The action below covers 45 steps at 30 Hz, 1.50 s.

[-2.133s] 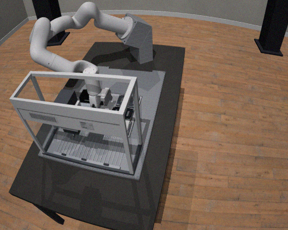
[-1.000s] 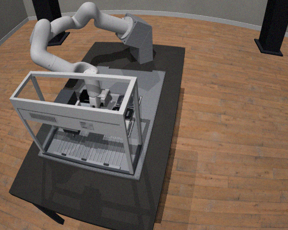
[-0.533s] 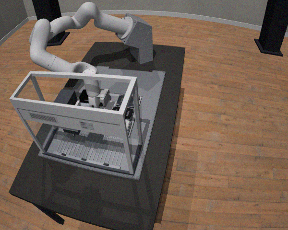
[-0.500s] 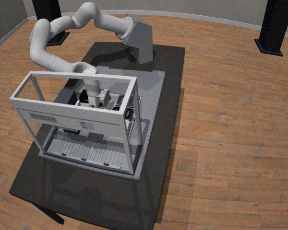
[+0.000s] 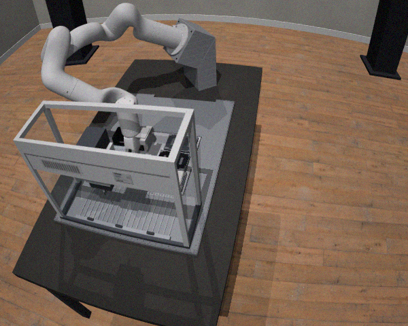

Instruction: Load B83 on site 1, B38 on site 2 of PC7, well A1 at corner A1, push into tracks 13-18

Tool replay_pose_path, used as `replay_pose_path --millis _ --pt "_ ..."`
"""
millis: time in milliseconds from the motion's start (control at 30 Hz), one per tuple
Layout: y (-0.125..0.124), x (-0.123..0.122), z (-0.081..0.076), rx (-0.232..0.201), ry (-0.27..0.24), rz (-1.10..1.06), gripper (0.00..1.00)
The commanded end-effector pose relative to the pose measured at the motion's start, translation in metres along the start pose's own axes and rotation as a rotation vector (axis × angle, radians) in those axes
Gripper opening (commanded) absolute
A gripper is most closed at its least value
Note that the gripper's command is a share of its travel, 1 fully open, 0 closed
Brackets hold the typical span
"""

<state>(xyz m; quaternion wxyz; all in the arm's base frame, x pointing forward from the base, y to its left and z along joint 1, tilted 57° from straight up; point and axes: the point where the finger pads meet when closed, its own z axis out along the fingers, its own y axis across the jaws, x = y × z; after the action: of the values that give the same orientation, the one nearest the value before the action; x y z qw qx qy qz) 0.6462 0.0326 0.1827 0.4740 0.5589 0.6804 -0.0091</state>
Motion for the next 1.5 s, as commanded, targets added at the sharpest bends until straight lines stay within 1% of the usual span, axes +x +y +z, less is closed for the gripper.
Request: replay_pose_path --millis 0,1467 --pt "0.001 -0.002 0.0 -0.001 0.0 0.0 1.0" --pt "0.001 -0.021 0.0 -0.001 0.0 0.0 1.0"
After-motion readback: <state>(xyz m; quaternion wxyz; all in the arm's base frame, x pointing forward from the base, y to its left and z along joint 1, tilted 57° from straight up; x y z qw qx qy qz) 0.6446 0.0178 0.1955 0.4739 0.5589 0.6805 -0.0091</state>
